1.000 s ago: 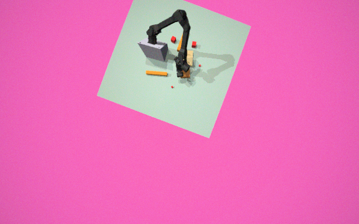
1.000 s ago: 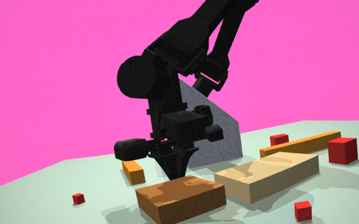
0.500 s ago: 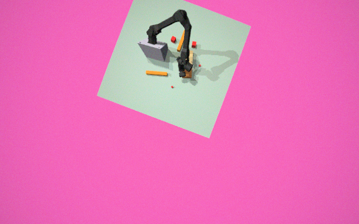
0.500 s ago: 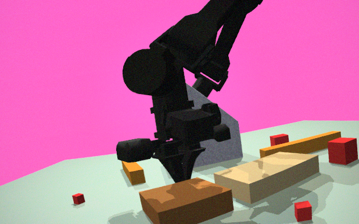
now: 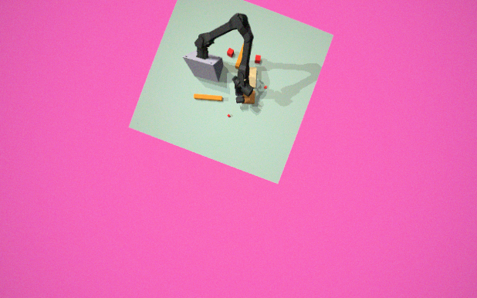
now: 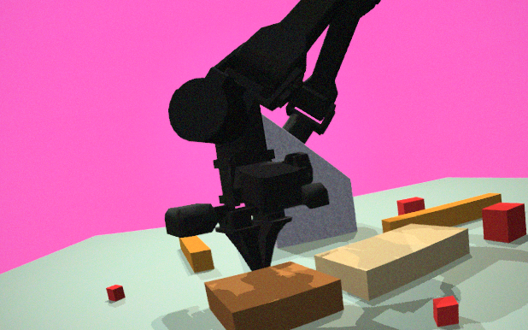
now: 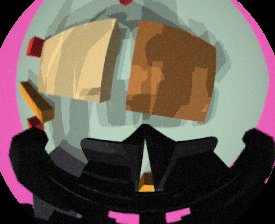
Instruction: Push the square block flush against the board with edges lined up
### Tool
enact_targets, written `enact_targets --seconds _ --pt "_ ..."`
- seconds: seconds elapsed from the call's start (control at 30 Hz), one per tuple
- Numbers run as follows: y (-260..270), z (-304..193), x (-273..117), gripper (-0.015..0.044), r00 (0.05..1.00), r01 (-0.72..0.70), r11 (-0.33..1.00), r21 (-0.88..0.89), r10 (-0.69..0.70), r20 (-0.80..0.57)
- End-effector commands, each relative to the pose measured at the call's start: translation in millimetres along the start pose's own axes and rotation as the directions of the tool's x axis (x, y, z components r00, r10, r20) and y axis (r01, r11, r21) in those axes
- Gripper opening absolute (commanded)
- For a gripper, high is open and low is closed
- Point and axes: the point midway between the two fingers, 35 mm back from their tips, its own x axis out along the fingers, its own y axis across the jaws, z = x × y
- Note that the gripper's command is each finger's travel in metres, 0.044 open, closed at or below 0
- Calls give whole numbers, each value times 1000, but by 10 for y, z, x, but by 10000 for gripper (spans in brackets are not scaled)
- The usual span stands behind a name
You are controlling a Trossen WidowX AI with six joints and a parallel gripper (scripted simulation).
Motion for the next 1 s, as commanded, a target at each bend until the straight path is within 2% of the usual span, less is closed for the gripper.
enact_targets --seconds 0.0,0.6,0.67,0.77,0.97 --pt "12 -97 15 0 1000 -2 1000 -3 2 -8" --pt "27 -350 18 0 1000 -4 1000 -2 4 -8" --pt "1 -297 -114 0 1000 -1 1000 1 1 -3" --pt "1 -297 -508 0 1000 -1 1000 -2 1 -8" --pt "-32 -279 -511 0 1000 8 1000 10 -8 8"
